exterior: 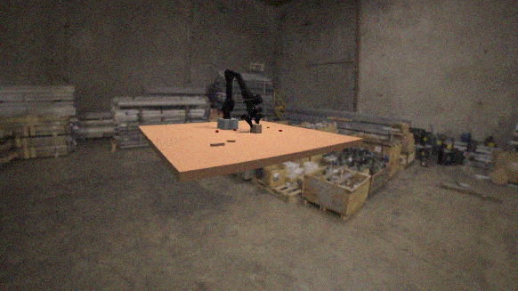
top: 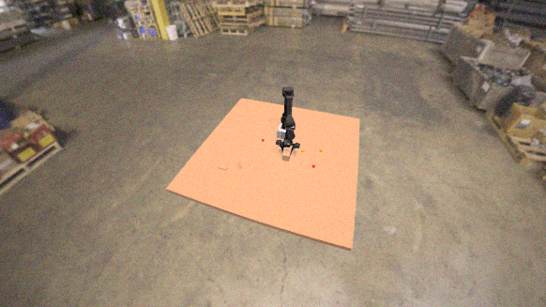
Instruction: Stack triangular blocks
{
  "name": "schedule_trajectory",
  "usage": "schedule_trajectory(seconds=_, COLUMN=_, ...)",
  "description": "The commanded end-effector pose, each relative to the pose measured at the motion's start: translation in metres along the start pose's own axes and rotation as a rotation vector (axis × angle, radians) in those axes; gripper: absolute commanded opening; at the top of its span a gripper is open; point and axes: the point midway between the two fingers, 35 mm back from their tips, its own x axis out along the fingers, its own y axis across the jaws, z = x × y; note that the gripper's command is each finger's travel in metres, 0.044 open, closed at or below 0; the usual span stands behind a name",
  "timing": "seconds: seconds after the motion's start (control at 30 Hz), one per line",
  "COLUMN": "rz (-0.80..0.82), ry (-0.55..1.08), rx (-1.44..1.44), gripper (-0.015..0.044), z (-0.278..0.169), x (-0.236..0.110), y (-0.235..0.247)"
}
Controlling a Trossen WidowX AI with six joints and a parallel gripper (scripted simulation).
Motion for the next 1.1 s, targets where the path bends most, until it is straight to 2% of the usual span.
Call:
schedule_trajectory(seconds=0.0, rz=-0.003, ry=-0.002, rx=-0.007, gripper=0.0, z=0.0002, x=0.0005, y=-0.0003)
schedule_trajectory(seconds=1.07, rz=-0.008, ry=0.002, rx=-0.006, gripper=0.0, z=0.0006, x=0.0017, y=-0.0002)
